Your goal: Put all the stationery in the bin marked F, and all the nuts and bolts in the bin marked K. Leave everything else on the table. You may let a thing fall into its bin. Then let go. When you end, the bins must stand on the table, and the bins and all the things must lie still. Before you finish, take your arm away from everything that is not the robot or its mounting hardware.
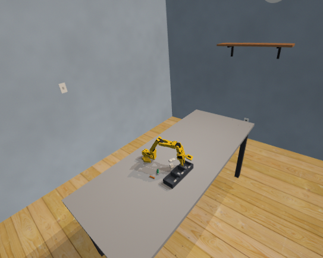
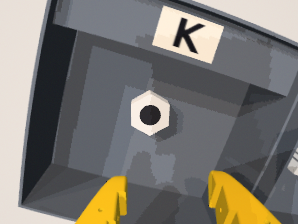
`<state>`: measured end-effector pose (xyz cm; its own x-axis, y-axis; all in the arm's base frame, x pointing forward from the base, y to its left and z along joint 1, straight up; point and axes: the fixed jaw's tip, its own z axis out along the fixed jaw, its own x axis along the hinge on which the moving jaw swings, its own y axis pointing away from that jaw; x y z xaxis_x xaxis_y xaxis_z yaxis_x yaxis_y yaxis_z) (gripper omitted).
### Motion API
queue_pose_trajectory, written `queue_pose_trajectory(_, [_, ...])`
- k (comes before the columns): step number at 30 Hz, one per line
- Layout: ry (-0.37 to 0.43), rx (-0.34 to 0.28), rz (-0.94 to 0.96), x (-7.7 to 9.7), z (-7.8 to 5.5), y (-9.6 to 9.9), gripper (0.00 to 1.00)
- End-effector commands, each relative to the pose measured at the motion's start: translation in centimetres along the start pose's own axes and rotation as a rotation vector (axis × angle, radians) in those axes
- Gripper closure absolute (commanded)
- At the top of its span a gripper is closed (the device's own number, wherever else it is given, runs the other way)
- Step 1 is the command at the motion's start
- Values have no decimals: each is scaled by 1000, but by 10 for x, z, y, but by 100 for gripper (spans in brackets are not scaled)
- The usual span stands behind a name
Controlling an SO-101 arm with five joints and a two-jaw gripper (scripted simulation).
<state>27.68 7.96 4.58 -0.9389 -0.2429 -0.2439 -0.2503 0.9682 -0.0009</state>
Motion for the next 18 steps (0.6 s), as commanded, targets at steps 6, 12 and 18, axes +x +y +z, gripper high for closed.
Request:
queue_pose_trajectory(6, [-92,-3,2,-13,-35,2,83])
queue_pose_trajectory(12, [-92,-3,2,-13,-36,2,83])
queue_pose_trajectory(18, [-92,-3,2,-13,-36,2,83])
